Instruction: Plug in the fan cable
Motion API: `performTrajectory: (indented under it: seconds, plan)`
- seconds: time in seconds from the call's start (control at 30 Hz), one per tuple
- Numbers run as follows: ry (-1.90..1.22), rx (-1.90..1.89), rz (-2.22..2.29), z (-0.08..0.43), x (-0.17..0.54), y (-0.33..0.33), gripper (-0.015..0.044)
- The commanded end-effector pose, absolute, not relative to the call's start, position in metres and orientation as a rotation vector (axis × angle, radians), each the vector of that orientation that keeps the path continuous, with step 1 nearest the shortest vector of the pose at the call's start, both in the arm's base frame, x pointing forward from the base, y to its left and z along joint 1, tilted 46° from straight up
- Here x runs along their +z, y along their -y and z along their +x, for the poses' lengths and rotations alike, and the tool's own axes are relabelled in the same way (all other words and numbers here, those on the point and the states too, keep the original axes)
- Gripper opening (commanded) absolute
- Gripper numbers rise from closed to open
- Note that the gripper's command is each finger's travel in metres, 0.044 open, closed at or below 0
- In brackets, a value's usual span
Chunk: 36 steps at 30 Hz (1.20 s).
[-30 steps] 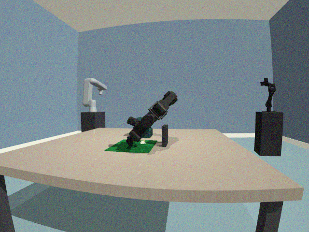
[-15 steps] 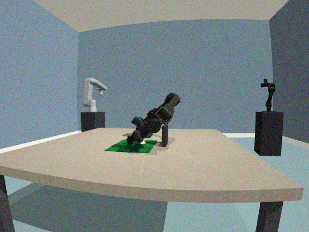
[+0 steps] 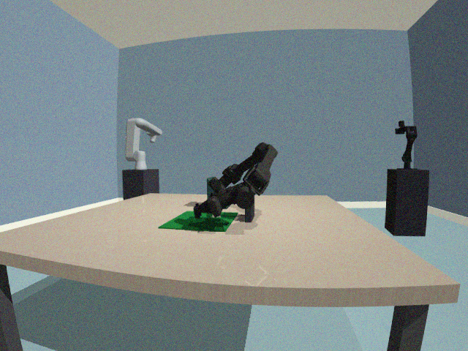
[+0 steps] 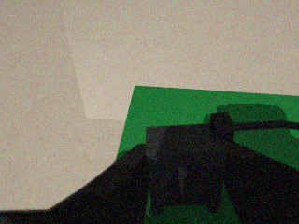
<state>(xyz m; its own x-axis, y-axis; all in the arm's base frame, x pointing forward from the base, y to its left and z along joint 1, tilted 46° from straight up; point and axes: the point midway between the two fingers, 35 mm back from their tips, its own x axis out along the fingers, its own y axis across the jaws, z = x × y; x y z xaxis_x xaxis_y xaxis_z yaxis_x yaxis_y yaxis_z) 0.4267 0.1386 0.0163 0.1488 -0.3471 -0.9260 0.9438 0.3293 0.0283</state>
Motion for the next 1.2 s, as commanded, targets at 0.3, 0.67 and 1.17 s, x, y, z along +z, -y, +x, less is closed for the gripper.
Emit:
performTrajectory:
  seconds: [0.3, 0.67, 1.17]
  plan:
    - [-0.809, -1.062, 0.717, 0.428, 0.032, -0.145, 0.0000]
    - [-0.768, -1.054, 0.712, 0.429, 0.038, -0.146, 0.0000]
    - [-0.765, -1.055, 0.714, 0.430, 0.042, -0.142, 0.0000]
